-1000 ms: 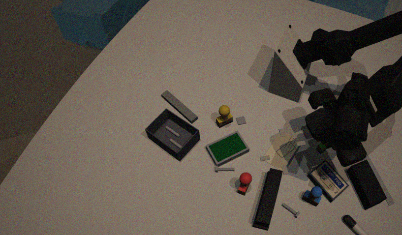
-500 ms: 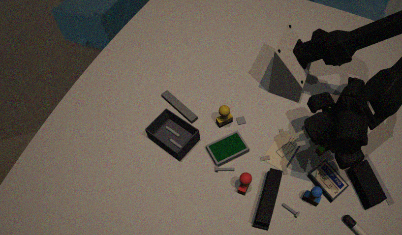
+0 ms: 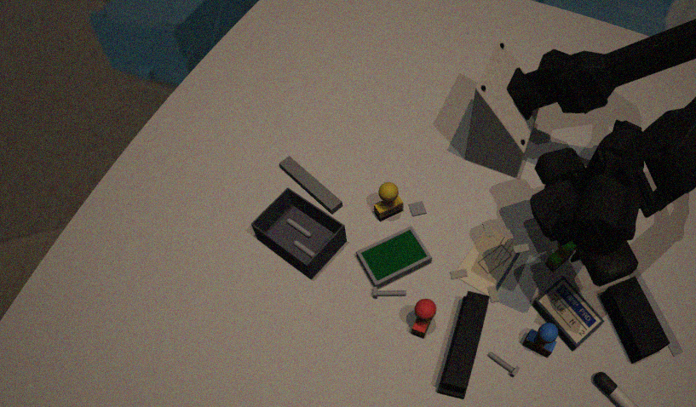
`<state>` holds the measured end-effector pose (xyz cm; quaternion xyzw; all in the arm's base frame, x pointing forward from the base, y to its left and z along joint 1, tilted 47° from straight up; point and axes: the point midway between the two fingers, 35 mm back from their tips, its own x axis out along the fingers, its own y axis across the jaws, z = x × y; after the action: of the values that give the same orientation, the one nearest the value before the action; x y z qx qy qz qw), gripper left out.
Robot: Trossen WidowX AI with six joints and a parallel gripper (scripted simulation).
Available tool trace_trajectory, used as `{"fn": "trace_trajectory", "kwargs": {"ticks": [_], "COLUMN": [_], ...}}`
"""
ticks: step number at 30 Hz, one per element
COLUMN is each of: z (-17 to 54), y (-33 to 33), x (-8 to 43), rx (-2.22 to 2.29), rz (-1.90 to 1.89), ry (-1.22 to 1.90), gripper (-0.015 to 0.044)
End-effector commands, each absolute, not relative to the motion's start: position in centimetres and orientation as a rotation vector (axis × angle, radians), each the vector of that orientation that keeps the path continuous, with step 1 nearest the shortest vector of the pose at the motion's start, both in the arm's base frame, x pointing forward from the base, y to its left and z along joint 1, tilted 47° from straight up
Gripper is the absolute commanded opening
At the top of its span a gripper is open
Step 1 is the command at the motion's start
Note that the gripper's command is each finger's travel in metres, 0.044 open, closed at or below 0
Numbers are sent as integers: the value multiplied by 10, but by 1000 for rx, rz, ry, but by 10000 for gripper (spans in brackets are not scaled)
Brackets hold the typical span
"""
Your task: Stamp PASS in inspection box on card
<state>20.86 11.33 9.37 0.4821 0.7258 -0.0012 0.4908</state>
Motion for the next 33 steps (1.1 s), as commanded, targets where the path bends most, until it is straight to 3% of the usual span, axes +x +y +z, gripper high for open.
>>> {"fn": "trace_trajectory", "kwargs": {"ticks": [1,33], "z": [139,156], "y": [63,50], "x": [212,209], "rx": [1172,1184], "rz": [-7,5], "ry": [1760,1761], "gripper": [264,264]}}
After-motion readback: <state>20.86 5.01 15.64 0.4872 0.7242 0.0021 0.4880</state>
